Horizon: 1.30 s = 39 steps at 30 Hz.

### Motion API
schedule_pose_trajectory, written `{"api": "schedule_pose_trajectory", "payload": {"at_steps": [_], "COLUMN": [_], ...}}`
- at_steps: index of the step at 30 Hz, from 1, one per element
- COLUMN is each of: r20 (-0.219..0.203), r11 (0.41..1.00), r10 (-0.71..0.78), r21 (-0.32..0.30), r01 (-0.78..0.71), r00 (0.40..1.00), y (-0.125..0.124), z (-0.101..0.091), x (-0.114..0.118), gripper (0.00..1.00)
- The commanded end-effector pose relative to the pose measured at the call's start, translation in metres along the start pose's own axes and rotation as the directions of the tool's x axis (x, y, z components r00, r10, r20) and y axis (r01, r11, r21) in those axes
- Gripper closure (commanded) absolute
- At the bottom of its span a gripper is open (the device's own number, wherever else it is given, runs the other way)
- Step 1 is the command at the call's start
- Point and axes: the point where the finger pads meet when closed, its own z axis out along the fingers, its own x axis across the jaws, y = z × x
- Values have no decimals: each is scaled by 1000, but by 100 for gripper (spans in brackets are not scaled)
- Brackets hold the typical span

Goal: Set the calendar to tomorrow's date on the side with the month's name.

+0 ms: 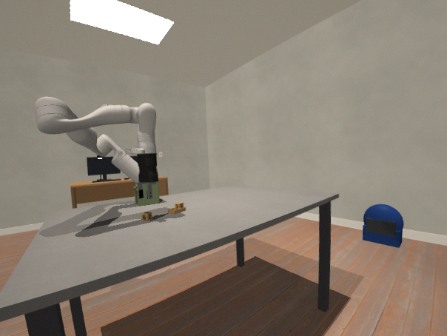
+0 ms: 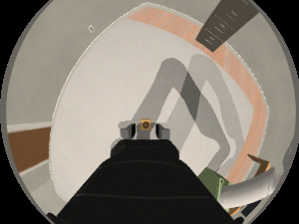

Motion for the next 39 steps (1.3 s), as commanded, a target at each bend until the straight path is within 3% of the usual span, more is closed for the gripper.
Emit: {"api": "schedule_pose_trajectory", "payload": {"at_steps": [1,39], "r20": [2,2], "r11": [1000,1000], "r10": [0,0], "r21": [1,1], "r01": [0,0], "r00": [1000,1000], "y": [0,0], "z": [-1,4], "x": [0,0], "gripper": [13,13]}}
